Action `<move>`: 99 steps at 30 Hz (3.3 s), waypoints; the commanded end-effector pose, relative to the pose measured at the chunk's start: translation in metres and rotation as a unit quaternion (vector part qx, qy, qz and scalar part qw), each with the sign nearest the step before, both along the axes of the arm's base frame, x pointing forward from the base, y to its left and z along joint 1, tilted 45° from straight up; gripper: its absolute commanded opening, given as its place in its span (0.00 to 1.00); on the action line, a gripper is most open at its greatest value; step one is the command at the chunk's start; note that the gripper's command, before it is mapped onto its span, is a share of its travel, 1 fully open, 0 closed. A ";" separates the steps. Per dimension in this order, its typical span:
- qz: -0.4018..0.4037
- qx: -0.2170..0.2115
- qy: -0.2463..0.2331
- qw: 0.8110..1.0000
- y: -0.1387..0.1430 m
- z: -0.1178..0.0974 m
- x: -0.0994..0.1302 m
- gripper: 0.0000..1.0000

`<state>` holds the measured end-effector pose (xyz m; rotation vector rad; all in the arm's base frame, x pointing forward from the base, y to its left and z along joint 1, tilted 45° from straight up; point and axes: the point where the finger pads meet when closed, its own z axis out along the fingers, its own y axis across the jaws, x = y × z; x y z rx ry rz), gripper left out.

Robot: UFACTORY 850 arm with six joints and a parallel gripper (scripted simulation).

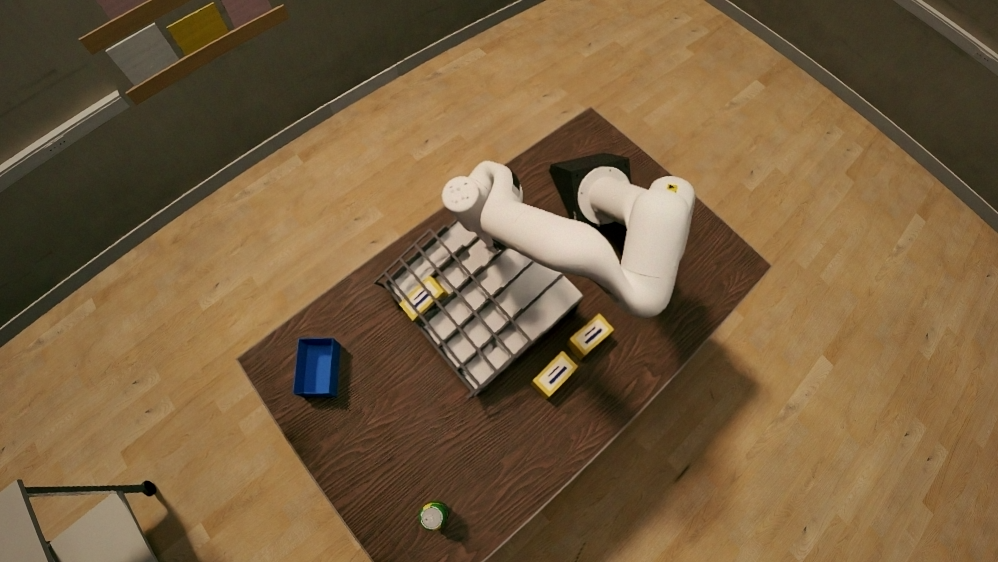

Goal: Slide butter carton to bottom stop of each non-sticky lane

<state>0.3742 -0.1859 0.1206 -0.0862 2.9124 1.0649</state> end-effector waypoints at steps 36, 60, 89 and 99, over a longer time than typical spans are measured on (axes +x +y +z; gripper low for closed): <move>0.000 0.000 -0.001 1.000 0.009 -0.011 0.001 0.00; 0.000 0.000 -0.001 1.000 0.009 -0.011 0.001 1.00; 0.000 0.000 -0.001 1.000 0.009 -0.011 0.001 1.00; 0.000 0.000 -0.001 1.000 -0.009 0.010 0.000 1.00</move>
